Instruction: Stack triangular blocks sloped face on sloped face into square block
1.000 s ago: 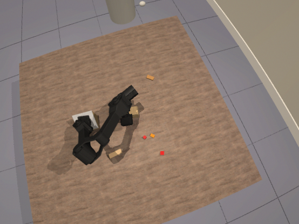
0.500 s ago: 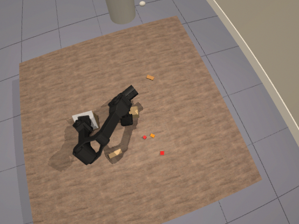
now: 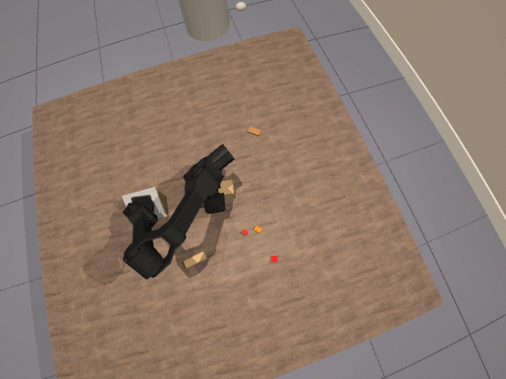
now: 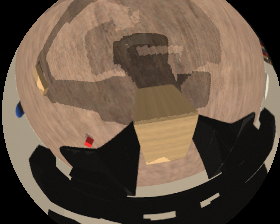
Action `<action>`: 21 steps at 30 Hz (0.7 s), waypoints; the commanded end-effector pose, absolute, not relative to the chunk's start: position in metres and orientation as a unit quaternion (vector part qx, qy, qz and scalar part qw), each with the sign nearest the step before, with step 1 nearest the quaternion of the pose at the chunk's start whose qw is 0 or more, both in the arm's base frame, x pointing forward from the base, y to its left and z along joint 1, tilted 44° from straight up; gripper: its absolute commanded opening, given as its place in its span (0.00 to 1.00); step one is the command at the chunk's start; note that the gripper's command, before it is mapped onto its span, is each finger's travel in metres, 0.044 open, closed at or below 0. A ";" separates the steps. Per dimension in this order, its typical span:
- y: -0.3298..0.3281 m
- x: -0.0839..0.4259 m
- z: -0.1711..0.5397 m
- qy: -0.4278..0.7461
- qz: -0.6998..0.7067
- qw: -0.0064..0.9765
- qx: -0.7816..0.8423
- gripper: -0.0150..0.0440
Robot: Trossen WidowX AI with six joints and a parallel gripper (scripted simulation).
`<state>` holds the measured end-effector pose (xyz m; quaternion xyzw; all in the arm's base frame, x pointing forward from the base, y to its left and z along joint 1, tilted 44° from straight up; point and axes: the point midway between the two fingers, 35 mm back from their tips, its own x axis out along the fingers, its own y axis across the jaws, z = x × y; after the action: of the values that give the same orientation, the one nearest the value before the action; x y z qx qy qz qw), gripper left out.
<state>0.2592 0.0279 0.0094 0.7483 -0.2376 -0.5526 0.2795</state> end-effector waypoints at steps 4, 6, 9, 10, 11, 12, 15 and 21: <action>0.028 0.259 0.009 -0.238 -0.553 0.280 0.748 0.30; 0.028 0.259 0.009 -0.238 -0.553 0.280 0.748 0.39; 0.028 0.259 0.009 -0.238 -0.553 0.280 0.748 0.52; 0.028 0.259 0.009 -0.238 -0.553 0.280 0.748 0.57; 0.028 0.259 0.009 -0.238 -0.553 0.280 0.748 0.61; 0.028 0.259 0.009 -0.238 -0.553 0.280 0.748 0.65; 0.028 0.259 0.009 -0.238 -0.553 0.280 0.748 0.79; 0.028 0.259 0.009 -0.238 -0.553 0.280 0.748 1.00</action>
<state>0.2591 0.0279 0.0092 0.7481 -0.2377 -0.5527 0.2800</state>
